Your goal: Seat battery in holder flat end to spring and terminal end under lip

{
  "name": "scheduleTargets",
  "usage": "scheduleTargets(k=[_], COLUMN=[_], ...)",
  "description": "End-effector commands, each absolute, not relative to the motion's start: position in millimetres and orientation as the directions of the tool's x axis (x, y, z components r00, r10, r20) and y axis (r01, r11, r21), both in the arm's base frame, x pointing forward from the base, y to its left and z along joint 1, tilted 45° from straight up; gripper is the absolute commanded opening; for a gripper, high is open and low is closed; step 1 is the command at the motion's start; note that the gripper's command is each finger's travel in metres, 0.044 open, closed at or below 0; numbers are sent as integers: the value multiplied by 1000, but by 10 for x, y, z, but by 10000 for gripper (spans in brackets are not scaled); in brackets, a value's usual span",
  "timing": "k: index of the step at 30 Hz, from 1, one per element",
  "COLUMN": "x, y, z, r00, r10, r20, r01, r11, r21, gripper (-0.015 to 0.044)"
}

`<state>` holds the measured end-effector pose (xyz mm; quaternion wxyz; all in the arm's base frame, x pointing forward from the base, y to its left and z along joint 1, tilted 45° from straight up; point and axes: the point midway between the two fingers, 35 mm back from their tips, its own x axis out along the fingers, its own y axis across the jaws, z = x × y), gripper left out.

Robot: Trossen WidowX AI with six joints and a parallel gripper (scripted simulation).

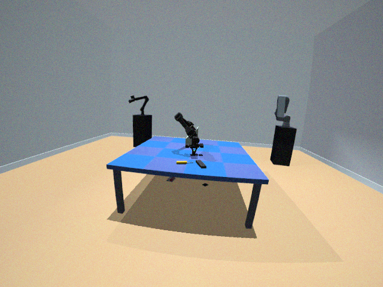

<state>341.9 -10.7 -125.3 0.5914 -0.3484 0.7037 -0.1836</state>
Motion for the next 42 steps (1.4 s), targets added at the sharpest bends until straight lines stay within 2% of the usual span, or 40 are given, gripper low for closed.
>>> scheduleTargets(k=[1, 42], x=[3424, 3358], y=[-137, -194], z=[-1257, -1240], r00=[-40, 108], r10=[-706, -664], r20=[-707, -740], r01=[-265, -267], r11=[690, 698], r21=[-674, -665], gripper=[63, 63])
